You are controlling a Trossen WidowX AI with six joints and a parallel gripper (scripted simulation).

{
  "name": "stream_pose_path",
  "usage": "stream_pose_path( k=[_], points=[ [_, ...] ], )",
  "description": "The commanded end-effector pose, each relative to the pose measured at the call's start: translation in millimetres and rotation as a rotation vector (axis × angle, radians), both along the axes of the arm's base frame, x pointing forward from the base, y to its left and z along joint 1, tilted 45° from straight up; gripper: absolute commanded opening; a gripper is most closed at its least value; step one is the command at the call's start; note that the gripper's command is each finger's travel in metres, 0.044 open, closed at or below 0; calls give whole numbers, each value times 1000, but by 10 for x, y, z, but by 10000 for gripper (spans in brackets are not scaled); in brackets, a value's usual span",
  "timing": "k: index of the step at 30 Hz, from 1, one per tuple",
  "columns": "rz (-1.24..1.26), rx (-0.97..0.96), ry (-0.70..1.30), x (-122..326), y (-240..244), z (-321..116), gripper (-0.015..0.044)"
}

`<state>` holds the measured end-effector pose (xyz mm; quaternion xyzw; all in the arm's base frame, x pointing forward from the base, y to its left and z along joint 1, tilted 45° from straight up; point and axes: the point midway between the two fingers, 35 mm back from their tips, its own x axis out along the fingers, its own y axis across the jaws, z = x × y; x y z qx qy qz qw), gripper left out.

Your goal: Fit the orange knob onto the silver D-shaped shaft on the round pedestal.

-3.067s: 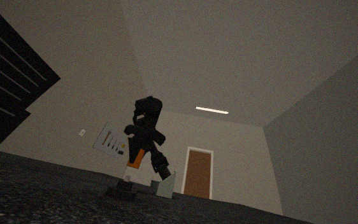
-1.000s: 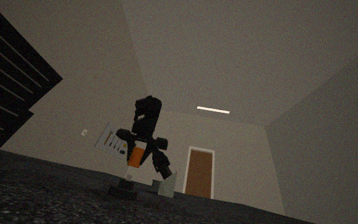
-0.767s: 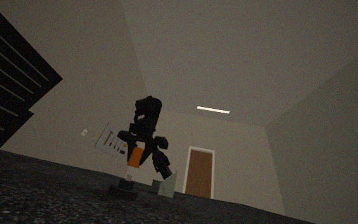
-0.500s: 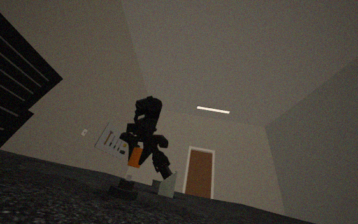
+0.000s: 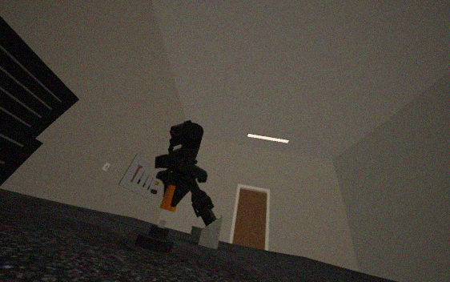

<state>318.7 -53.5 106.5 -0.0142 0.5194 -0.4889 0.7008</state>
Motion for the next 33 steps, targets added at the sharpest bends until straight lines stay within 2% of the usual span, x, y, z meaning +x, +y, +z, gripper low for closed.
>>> stream_pose_path(
  k=[1, 15, 33],
  points=[
    [-40, -6, -44, -2, -7, 16, 0],
    [-40, -6, -45, -13, -183, -169, 0],
    [-43, -6, -48, -7, -172, -172, 0]
  ],
)
